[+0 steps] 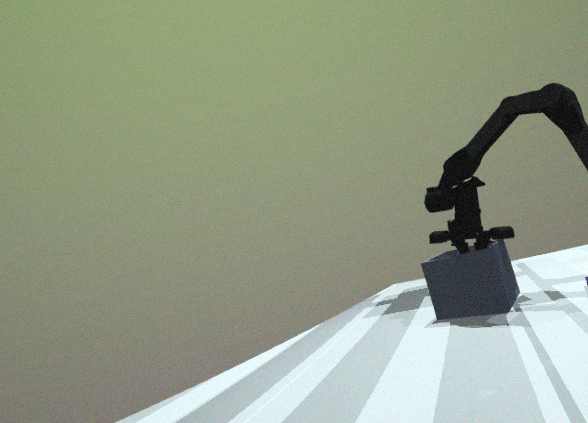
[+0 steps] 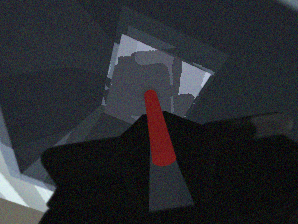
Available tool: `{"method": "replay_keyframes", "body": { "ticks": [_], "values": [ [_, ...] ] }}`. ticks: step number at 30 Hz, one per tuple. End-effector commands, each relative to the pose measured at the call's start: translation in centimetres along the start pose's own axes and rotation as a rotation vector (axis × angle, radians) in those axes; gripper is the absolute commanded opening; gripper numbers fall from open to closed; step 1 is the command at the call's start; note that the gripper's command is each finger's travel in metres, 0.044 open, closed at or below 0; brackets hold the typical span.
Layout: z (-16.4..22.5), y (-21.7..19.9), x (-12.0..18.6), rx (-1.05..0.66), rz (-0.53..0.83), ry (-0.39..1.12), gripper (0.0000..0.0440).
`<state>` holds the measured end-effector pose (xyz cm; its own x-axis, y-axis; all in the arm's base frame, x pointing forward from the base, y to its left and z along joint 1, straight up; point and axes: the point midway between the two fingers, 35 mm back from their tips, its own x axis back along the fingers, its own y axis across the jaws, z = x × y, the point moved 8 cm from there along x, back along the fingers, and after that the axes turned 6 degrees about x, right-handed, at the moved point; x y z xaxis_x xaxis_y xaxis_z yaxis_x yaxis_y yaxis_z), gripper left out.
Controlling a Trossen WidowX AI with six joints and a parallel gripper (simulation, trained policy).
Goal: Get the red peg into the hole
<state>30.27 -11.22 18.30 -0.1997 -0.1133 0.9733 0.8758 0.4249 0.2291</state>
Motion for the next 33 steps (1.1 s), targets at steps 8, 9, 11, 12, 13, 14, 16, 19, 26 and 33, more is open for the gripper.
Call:
{"method": "replay_keyframes", "body": {
  "ticks": [8,9,11,12,13,14,16,19,26,33],
  "values": [
    [0.1,-0.6,-3.6,0.068,0.06,0.054,0.0069],
    [0.1,-0.7,-3.8,0.07,0.066,0.058,0.0077],
    [0.1,-0.9,-4.2,0.074,0.079,0.065,0.01],
    [0.2,-1.0,-4.4,0.073,0.086,0.071,0.0122],
    [0.2,-1.2,-4.6,0.071,0.094,0.079,0.0143],
    [0.2,-1.3,-4.7,0.068,0.103,0.086,0.0162],
    [0.0,-1.5,-4.6,0.06,0.113,0.099,0.0166],
    [-0.5,-1.7,-4.4,0.045,0.103,0.118,0.0167],
    [-1.6,-1.8,-3.9,0.021,0.07,0.151,0.0173],
    [-2.5,-1.3,-3.1,0.019,0.019,0.159,0.0175]
  ]
}}
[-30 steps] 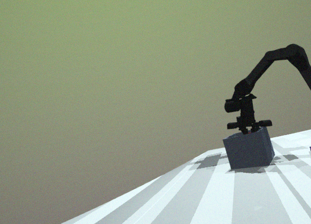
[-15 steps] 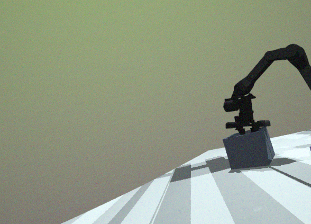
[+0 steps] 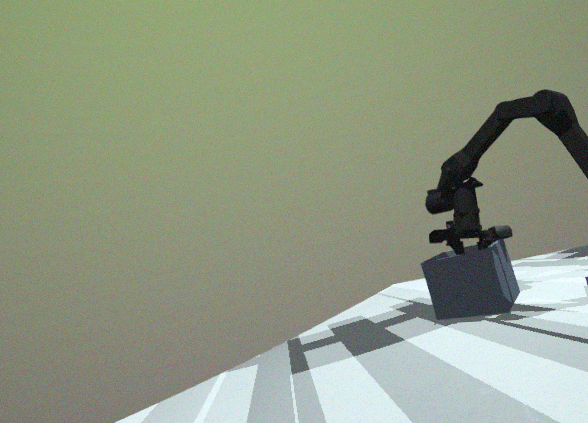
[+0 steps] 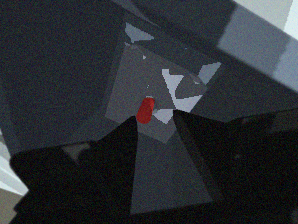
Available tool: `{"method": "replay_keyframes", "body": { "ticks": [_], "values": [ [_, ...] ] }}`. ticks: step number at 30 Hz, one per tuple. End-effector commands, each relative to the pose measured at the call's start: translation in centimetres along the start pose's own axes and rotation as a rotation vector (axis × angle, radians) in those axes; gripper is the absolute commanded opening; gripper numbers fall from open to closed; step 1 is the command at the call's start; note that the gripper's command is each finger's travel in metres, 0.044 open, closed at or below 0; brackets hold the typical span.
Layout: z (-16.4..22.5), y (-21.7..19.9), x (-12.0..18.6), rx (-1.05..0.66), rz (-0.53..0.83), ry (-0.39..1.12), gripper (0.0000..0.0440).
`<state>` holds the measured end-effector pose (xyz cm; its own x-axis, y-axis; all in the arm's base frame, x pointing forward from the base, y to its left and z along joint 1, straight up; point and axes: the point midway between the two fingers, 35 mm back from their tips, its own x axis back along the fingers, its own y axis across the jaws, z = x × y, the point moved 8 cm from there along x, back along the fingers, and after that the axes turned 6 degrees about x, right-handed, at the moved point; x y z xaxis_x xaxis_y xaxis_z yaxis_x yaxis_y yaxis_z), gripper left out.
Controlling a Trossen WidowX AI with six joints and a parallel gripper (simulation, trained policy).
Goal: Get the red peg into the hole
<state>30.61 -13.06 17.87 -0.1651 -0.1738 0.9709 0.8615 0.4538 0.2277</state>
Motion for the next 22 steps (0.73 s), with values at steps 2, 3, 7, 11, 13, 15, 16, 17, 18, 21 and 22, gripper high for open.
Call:
{"method": "replay_keyframes", "body": {
  "ticks": [2,3,7,11,13,15,16,17,18,21,22],
  "values": [
    [-1.2,-0.6,-2.5,-0.011,-0.003,0.087,0.0175],
    [-1.4,-0.5,-2.3,-0.01,-0.012,0.084,0.0174],
    [-2.0,-0.1,-1.5,-0.002,-0.05,0.073,0.0171],
    [-2.5,0.3,-0.7,0.008,-0.088,0.058,0.0167],
    [-2.8,0.5,-0.3,0.014,-0.108,0.05,0.0165],
    [-3.1,0.7,0.2,0.021,-0.122,0.039,0.0166],
    [-3.2,0.8,0.4,0.025,-0.131,0.038,0.0165],
    [-3.3,1.0,0.6,0.029,-0.142,0.037,0.0164],
    [-3.4,1.1,0.8,0.036,-0.154,0.034,0.0165],
    [-3.7,1.5,1.2,0.049,-0.184,0.031,0.0164],
    [-3.7,1.6,1.4,0.054,-0.194,0.03,0.0163]
  ]
}}
